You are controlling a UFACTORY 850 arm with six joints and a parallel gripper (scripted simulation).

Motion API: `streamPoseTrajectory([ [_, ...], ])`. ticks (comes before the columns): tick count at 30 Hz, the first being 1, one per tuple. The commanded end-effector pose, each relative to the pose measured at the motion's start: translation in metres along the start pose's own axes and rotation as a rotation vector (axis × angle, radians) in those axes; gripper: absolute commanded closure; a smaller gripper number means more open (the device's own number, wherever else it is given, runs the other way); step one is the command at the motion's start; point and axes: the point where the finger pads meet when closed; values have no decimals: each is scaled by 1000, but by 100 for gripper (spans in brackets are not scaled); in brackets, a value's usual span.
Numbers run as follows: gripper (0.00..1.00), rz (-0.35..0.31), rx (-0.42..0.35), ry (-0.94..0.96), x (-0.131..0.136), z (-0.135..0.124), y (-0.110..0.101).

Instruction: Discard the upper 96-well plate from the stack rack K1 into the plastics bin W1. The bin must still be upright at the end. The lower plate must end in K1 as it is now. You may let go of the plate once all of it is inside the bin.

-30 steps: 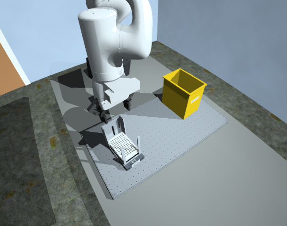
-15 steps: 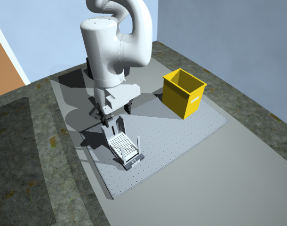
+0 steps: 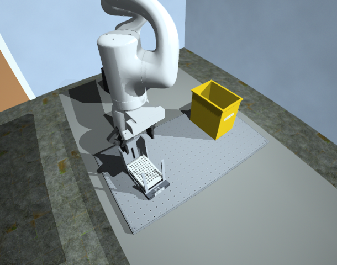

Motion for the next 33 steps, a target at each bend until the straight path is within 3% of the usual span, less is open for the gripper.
streamPoseTrajectory([
  [1, 0, -1, 2, 0, 1, 1, 8],
  [33, 0, -1, 2, 0, 1, 1, 55],
])
Point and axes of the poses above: the point where the finger pads meet when closed, its own y axis out along the fingers, its own x axis across the jaws, z = x × y, and after that the axes turned 7 degrees about -y, right-handed
